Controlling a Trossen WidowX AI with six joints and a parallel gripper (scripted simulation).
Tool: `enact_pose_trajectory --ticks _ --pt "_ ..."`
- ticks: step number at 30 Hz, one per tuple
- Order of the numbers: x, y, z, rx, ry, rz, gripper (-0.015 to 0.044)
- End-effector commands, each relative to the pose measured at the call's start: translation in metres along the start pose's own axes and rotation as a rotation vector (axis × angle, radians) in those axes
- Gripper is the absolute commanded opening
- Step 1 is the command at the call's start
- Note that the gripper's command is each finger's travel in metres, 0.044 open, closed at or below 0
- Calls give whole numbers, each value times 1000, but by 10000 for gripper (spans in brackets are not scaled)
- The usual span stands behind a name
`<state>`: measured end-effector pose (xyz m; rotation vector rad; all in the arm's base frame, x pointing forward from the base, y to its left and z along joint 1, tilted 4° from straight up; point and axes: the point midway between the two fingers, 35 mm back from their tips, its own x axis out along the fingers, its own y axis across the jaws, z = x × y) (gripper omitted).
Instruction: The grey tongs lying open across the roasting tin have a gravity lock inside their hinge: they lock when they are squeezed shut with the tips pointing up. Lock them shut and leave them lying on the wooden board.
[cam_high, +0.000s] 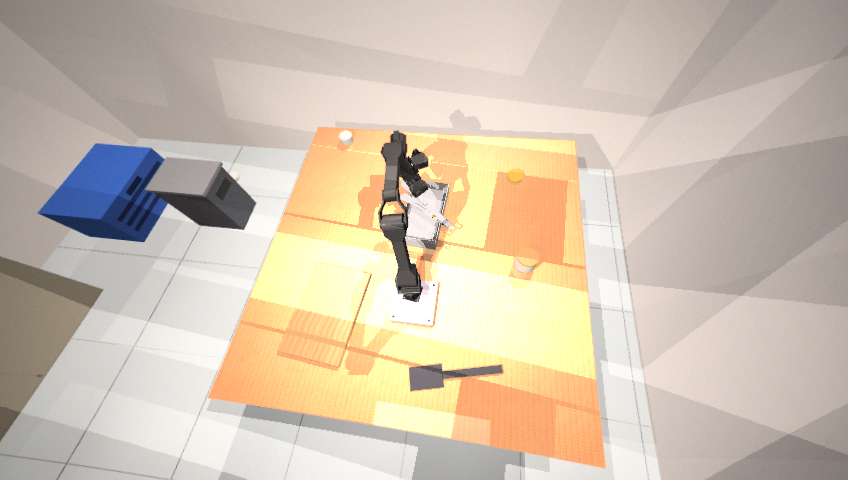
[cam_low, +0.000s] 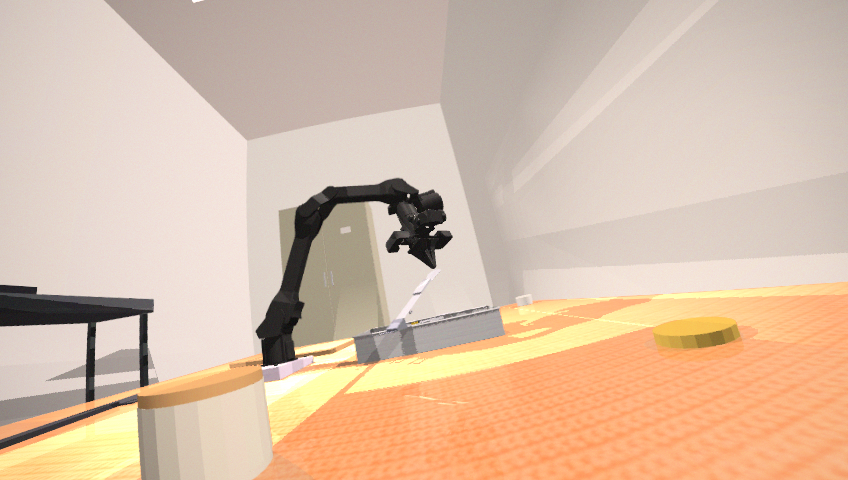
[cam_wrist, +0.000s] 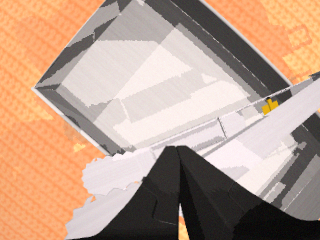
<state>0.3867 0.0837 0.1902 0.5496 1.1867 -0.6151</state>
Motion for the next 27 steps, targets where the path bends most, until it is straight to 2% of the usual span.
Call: enact_pose_trajectory --ticks 1,6,27 --pt "12 2 14 658 122 -84 -150" --pt "18 1 22 1099 175 -180 -150" --pt "18 1 23 1116 177 -184 -150"
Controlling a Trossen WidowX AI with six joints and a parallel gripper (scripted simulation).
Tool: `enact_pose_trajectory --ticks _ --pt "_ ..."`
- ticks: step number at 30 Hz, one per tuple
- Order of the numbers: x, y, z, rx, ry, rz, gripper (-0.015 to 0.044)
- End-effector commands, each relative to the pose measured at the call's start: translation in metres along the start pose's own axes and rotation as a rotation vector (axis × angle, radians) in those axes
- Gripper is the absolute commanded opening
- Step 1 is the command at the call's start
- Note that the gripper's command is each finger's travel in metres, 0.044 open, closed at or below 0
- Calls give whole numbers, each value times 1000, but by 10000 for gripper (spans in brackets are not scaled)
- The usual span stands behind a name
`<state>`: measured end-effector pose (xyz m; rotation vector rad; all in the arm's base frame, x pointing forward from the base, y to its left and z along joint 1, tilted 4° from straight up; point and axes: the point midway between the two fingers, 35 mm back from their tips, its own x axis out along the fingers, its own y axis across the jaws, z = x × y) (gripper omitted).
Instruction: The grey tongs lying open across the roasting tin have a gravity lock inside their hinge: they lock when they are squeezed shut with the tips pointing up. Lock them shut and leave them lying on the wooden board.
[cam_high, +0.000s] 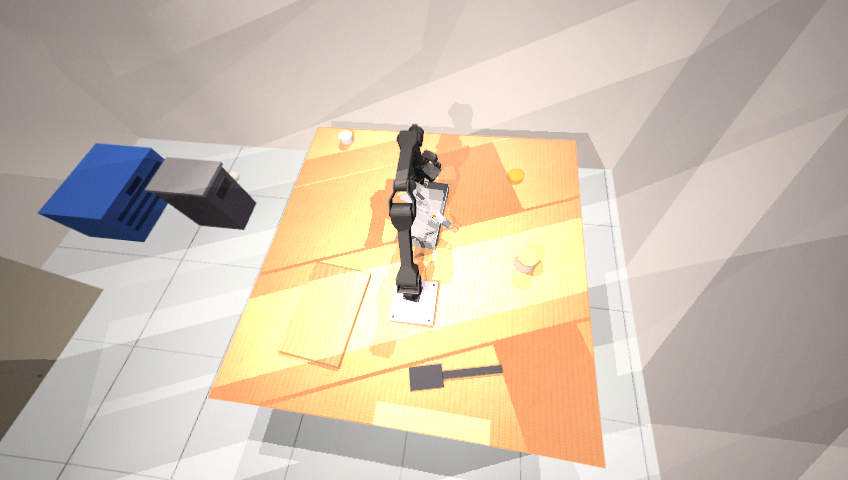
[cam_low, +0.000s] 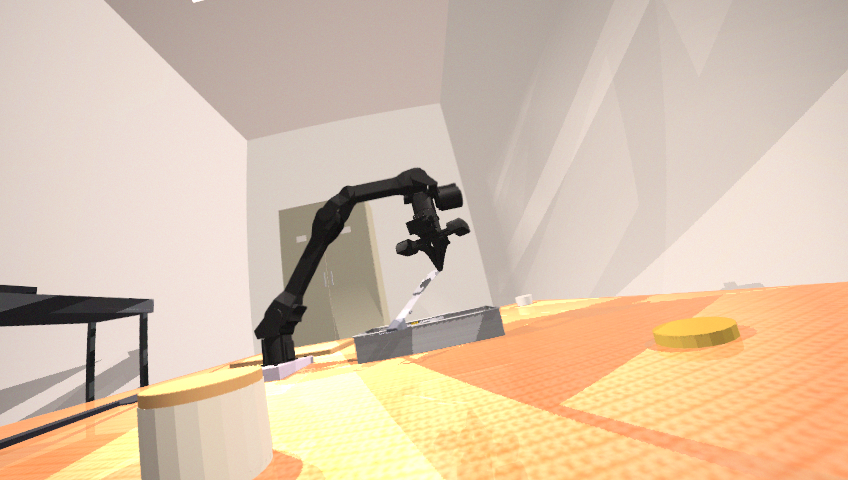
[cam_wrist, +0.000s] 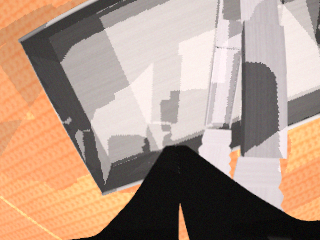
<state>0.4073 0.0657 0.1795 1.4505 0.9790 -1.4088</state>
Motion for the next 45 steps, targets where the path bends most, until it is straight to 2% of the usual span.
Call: enact_pose_trajectory --ticks 1,45 --pt "1 0 0 9 3 -6 -150" --pt "61 -3 -2 69 70 -78 -150"
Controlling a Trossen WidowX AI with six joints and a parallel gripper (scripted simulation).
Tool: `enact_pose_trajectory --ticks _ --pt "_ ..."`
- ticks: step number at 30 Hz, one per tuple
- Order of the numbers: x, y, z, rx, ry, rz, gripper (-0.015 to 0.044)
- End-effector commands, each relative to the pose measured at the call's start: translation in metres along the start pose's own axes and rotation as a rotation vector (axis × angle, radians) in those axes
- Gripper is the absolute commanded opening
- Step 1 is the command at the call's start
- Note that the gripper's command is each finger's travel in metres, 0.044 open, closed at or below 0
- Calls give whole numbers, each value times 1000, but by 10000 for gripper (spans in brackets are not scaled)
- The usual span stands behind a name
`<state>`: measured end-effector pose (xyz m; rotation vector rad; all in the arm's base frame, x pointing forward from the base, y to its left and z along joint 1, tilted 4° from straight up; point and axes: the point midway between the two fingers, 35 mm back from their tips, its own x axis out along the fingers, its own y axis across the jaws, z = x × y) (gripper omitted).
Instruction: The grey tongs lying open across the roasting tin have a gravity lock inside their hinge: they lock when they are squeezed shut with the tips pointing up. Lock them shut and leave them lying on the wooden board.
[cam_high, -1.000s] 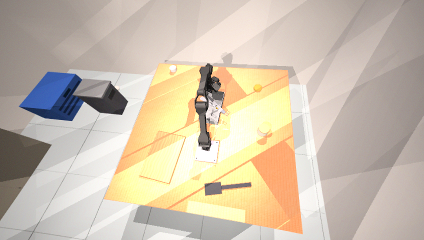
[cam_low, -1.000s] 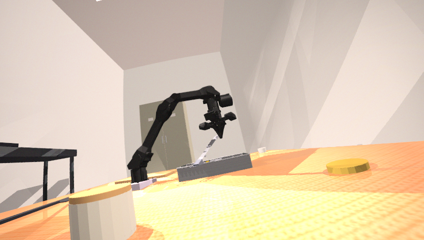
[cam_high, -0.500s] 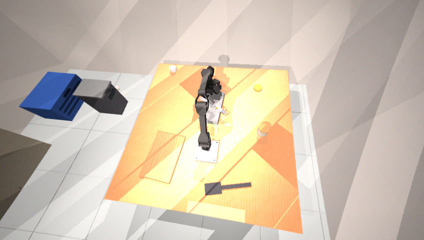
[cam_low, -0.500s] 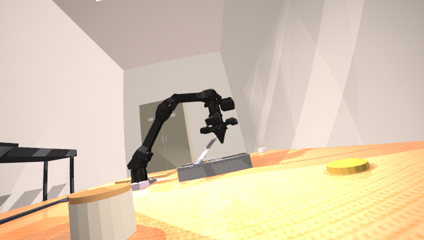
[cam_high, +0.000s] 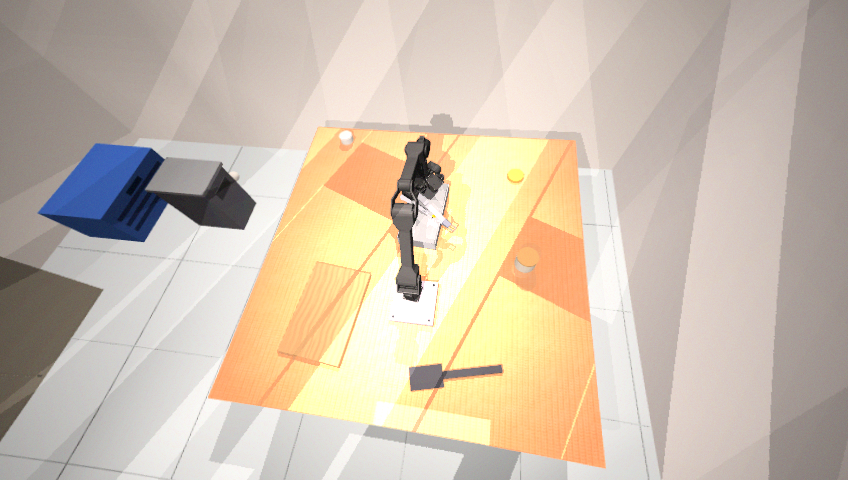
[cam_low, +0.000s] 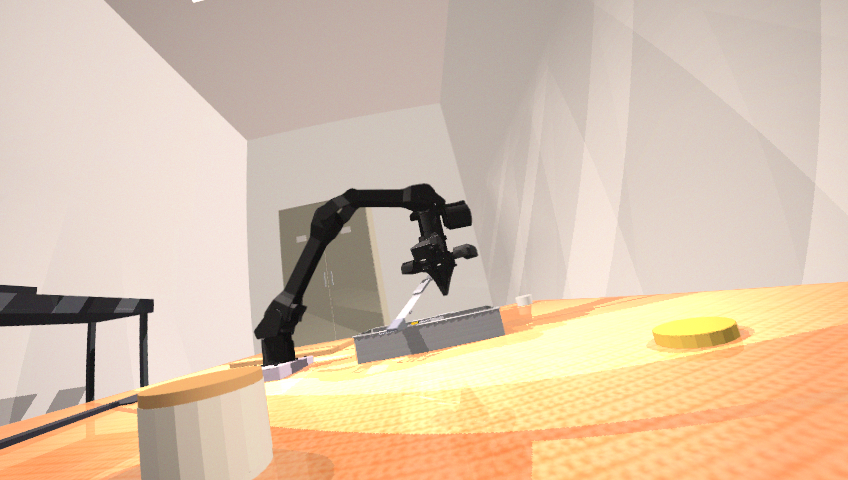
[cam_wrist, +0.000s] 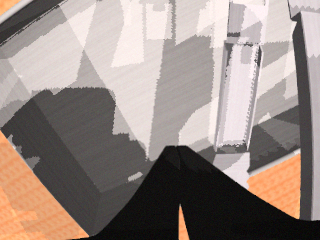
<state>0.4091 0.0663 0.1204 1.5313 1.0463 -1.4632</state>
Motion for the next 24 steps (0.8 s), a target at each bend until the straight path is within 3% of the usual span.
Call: enact_pose_trajectory --ticks 1,24 --pt "2 -2 0 5 3 -6 -150" --pt "0 -35 -3 5 3 -8 -150"
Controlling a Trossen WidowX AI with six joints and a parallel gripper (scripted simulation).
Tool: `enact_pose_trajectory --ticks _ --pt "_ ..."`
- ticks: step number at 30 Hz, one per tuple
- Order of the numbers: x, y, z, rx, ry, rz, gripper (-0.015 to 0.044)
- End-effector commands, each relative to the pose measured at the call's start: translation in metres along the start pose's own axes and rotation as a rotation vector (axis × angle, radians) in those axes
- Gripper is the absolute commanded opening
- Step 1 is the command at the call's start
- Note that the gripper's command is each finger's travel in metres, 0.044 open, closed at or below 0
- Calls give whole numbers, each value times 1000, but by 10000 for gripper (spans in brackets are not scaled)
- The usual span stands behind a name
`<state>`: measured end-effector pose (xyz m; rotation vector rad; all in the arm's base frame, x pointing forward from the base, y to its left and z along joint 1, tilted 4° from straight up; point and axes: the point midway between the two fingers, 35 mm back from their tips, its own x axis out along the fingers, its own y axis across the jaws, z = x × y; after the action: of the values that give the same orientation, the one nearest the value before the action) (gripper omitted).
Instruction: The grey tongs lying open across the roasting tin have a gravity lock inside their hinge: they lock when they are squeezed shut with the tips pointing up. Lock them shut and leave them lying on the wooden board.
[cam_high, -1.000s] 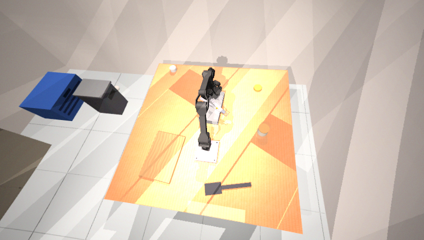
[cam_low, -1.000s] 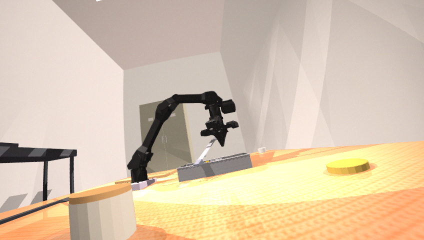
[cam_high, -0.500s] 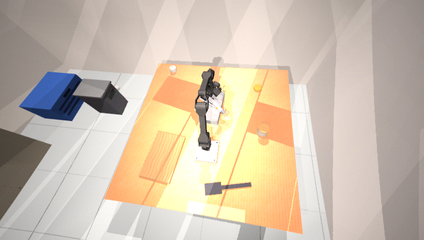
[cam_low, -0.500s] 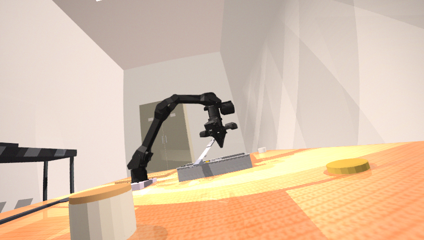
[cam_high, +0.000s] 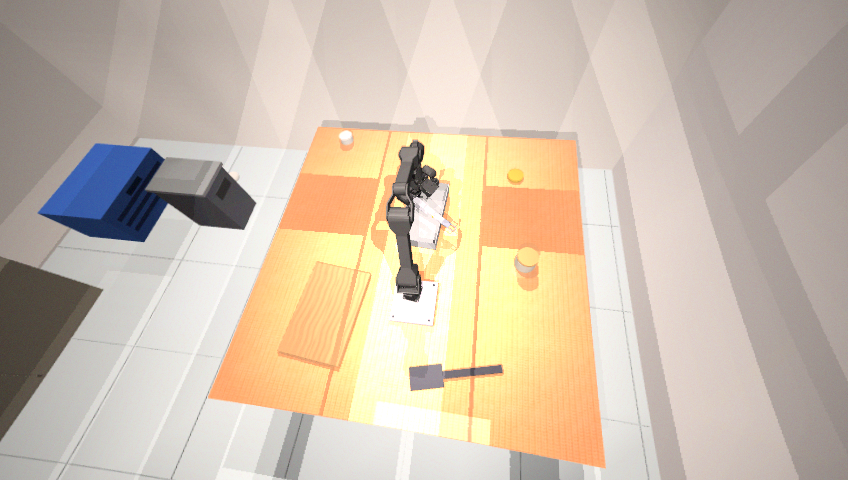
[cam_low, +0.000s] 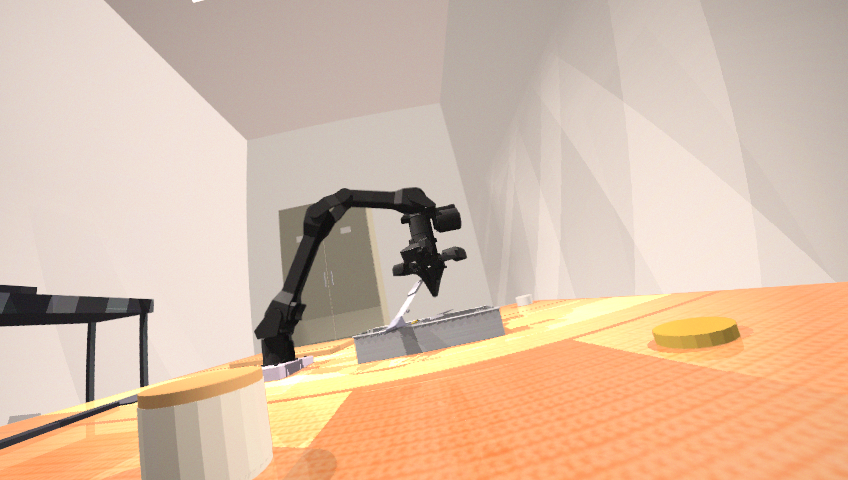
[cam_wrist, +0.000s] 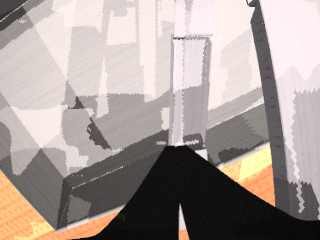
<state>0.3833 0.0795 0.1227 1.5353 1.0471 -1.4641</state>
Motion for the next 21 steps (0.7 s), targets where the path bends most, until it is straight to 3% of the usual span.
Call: enact_pose_trajectory --ticks 1,21 --pt "2 -8 -1 2 1 -7 -150" --pt "3 -39 0 2 1 -10 -150"
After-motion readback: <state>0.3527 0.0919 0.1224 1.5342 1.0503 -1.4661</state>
